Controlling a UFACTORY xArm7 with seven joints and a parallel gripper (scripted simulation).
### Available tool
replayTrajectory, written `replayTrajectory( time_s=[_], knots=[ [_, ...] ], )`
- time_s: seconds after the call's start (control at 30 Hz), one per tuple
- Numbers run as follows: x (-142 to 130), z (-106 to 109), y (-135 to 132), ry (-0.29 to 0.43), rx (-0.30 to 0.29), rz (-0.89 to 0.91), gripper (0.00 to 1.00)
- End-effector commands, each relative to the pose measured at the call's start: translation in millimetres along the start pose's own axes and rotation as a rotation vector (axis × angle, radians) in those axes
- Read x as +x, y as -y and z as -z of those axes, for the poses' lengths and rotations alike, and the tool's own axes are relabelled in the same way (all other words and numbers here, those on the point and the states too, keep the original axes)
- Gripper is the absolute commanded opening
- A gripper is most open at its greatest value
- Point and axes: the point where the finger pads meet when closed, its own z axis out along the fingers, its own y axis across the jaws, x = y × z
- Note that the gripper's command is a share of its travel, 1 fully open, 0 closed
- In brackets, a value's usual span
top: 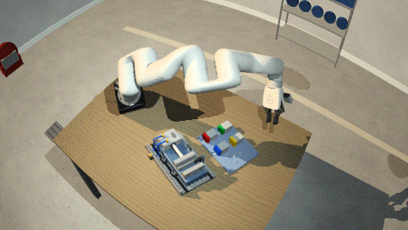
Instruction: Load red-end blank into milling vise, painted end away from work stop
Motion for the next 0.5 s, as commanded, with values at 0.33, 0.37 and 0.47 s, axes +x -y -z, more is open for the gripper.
replayTrajectory(
  time_s=[0.33, 0.37, 0.47],
  knots=[
    [0.4, 2.4, -1.5, -0.004, 0.0, -0.003, 0.4],
    [0.4, 2.4, -1.5, -0.004, 0.0, -0.003, 0.4],
    [0.4, 2.4, -1.5, -0.004, 0.0, -0.003, 1.0]
  ],
)
